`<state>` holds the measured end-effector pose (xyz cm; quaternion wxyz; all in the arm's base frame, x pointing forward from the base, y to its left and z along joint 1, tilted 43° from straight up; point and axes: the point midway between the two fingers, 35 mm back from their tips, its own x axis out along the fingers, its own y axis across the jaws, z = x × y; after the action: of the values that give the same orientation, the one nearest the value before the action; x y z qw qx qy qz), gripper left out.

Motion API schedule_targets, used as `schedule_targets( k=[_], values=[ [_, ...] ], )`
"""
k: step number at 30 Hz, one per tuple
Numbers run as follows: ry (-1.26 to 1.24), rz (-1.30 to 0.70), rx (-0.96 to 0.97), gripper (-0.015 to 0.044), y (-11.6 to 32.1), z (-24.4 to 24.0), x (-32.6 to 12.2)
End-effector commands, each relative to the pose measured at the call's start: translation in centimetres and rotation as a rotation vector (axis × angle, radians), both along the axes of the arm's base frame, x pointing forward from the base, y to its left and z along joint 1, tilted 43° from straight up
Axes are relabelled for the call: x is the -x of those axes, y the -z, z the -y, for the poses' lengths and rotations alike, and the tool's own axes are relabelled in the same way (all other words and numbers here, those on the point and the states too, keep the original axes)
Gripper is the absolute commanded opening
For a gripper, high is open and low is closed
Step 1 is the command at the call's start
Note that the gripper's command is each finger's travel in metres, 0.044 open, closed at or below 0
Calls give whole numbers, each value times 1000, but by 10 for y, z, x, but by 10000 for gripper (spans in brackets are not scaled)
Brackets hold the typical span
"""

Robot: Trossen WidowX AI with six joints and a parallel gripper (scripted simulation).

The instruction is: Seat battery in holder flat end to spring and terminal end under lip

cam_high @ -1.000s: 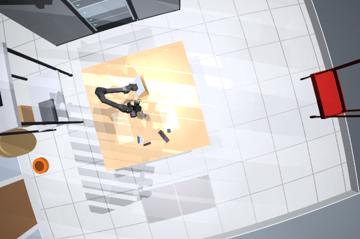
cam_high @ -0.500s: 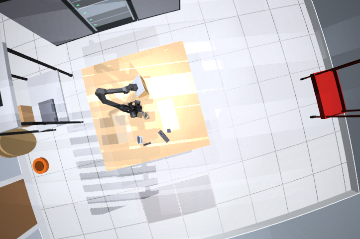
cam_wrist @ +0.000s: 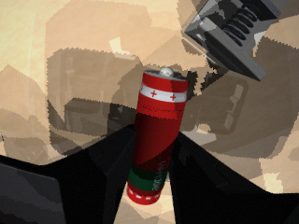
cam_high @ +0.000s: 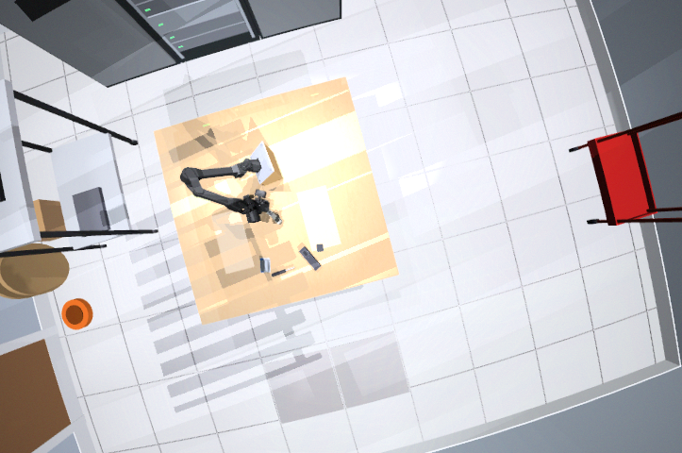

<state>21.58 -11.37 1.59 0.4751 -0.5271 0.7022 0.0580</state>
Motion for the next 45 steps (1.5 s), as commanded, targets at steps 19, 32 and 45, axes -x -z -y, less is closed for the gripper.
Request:
schedule_targets(
  k=[19, 32, 45],
  values=[
    [68, 63, -2, 65, -37, -43, -20],
    [304, 304, 1, 65, -24, -85, -86],
    [304, 360, -44, 65, -11, -84, -94]
  ],
)
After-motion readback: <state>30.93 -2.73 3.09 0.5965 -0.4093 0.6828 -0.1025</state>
